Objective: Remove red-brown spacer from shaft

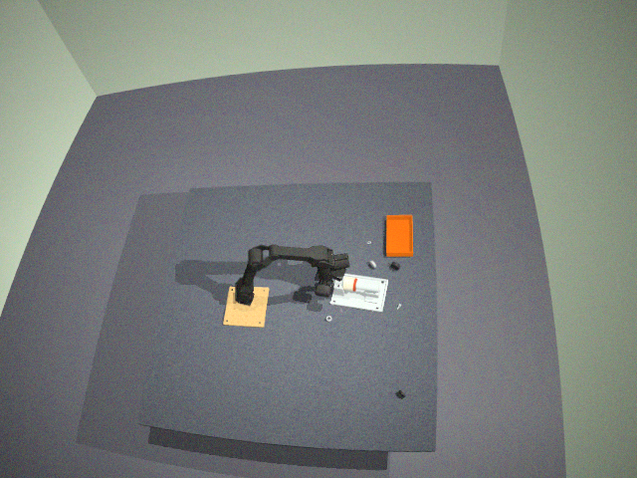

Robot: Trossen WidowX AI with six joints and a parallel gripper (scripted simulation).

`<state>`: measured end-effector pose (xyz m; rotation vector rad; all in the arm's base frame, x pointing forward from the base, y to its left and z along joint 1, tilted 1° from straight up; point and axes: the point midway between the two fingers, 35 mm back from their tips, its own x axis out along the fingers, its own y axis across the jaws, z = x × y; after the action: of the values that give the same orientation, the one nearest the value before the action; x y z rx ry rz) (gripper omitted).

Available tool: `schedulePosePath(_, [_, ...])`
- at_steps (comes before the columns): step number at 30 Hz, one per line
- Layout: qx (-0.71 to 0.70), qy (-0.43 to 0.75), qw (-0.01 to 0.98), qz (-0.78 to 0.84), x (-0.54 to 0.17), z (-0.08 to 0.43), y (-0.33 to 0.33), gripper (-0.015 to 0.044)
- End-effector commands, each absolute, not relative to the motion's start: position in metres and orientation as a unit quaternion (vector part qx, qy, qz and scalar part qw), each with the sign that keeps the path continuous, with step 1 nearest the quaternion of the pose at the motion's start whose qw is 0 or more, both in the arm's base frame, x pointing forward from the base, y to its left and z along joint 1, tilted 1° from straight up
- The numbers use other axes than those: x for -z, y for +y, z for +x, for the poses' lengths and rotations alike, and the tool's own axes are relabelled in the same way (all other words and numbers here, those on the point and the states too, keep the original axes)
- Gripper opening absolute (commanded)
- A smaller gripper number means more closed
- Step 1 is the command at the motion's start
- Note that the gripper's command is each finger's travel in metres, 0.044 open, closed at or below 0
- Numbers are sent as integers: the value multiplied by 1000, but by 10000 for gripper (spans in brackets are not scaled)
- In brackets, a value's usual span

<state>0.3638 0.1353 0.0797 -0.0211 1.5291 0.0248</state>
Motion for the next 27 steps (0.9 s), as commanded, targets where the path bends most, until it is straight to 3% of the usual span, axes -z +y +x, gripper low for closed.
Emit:
schedulePosePath(1, [-12,694,719,-9,-80,361,135,0])
schedulePosePath(27, [-12,695,719,-9,-79,357,135,0])
